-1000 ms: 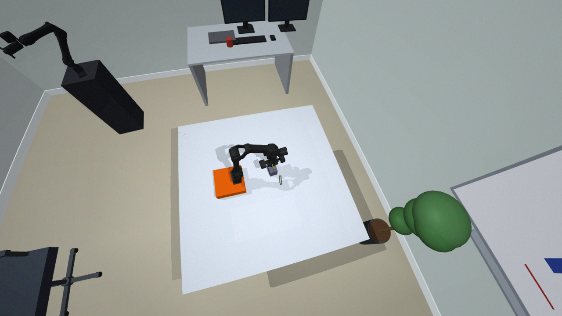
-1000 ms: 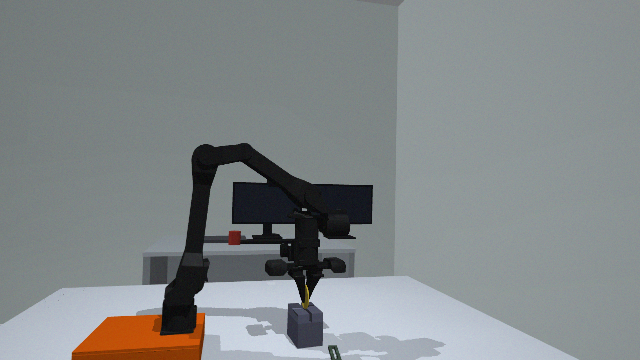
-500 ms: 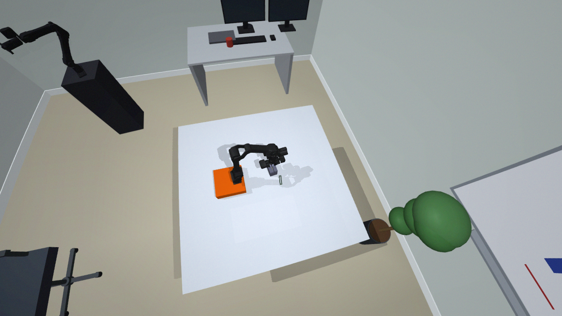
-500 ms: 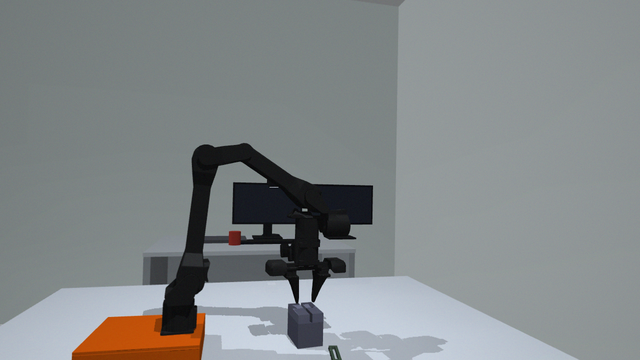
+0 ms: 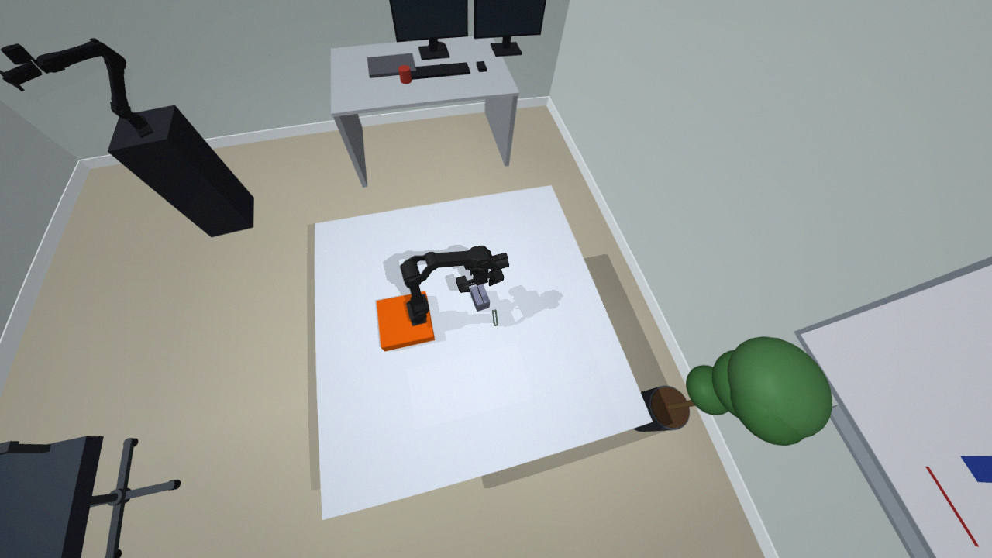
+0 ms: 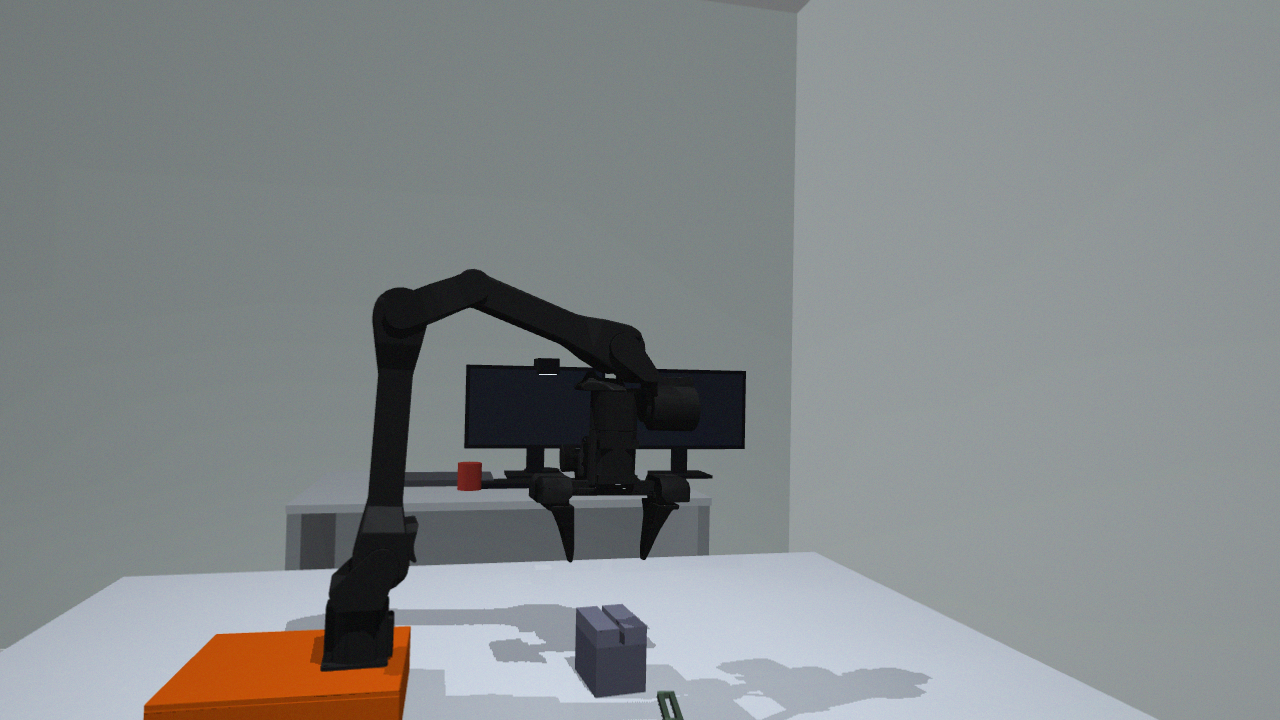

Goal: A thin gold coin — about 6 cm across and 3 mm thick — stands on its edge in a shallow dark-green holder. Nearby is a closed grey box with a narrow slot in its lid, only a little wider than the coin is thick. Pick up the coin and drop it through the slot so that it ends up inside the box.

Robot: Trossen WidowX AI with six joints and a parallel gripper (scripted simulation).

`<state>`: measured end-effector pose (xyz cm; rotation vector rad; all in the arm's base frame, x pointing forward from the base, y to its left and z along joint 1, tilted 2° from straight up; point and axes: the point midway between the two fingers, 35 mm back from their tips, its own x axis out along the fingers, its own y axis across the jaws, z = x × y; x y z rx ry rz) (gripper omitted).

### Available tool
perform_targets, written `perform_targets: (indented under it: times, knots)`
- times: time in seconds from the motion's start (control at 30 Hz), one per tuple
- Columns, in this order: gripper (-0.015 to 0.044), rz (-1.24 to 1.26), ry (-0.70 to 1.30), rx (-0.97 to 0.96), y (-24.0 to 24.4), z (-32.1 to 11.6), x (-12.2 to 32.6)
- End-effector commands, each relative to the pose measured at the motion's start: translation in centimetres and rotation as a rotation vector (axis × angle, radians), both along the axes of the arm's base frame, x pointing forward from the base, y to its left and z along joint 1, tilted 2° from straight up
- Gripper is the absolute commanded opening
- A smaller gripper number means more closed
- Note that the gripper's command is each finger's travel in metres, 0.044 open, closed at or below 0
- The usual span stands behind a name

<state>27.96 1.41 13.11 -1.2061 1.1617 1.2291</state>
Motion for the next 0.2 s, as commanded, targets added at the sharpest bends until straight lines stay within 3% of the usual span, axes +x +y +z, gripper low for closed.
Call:
perform_targets:
  times: [0.0,0.17]
  knots:
    - [0.0440,0.005,-0.008,0.000,-0.03,0.92,-0.08]
    - [0.0440,0.005,-0.008,0.000,-0.03,0.92,-0.08]
